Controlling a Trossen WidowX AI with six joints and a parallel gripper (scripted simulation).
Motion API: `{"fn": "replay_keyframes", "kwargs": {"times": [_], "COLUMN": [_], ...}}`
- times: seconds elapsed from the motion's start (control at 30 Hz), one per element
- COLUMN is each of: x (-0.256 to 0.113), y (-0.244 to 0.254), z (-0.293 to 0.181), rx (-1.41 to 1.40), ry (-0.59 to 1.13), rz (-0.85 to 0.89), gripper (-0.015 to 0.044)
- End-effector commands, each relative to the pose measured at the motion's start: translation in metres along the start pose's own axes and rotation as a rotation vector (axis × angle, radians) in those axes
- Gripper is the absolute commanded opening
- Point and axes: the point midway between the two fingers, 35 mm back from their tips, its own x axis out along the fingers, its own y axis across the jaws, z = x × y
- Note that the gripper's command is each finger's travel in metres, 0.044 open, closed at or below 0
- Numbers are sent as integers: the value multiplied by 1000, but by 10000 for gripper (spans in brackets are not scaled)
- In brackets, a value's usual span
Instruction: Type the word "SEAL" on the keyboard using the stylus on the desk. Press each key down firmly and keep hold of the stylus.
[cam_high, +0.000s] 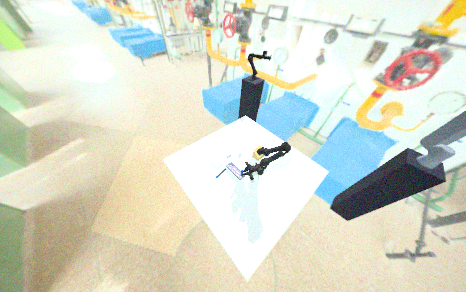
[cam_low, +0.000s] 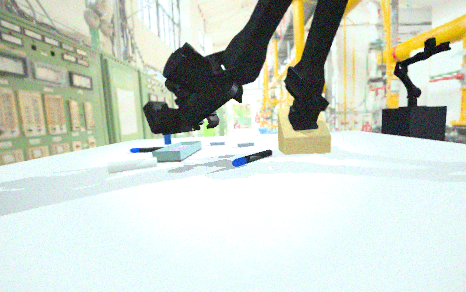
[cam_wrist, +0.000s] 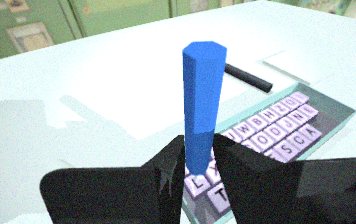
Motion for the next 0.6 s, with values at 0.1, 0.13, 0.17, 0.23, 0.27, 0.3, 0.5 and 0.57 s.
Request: {"fn": "replay_keyframes", "kwargs": {"times": [0.1, 0.13, 0.17, 0.23, 0.27, 0.3, 0.5, 0.57], "x": [0, -1, -1, -4, -5, -7, -16, -16], "y": [-1, -1, -1, -1, -1, -1, -1, -1], "z": [1, 3, 5, 10, 14, 19, 34, 34], "rx": [1, 1, 1, 1, 1, 1, 0, 0], "ry": [-1, -1, -1, -1, -1, -1, -2, -2], "rz": [-5, -5, -5, -5, -5, -6, -5, -5], "gripper": [81, 81, 81, 81, 81, 81, 81, 81]}}
